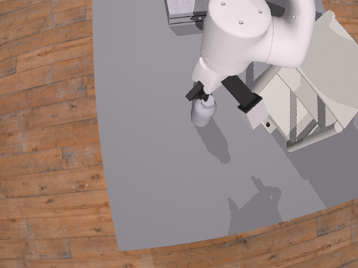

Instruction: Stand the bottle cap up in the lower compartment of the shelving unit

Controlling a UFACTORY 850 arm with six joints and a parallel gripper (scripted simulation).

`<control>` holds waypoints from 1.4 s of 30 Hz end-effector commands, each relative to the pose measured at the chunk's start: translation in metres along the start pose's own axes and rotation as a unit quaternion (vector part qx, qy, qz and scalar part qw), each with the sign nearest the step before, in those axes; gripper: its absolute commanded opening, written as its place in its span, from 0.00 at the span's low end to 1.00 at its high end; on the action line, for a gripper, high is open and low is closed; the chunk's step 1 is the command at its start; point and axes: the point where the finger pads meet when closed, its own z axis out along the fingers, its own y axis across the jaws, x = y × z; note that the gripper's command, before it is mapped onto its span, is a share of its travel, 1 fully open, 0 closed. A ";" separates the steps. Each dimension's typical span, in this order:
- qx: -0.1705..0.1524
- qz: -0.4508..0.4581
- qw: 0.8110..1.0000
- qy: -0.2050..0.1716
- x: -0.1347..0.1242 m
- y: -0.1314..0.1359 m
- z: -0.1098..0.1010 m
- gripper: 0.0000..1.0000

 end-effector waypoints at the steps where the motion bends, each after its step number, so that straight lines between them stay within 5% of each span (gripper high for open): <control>1: 0.003 -0.003 1.000 0.004 0.000 0.000 -0.001 0.81; 19: 0.034 -0.037 0.998 0.039 0.002 0.000 0.000 0.81; 42: 0.127 -0.129 0.975 0.129 0.001 0.000 0.003 0.81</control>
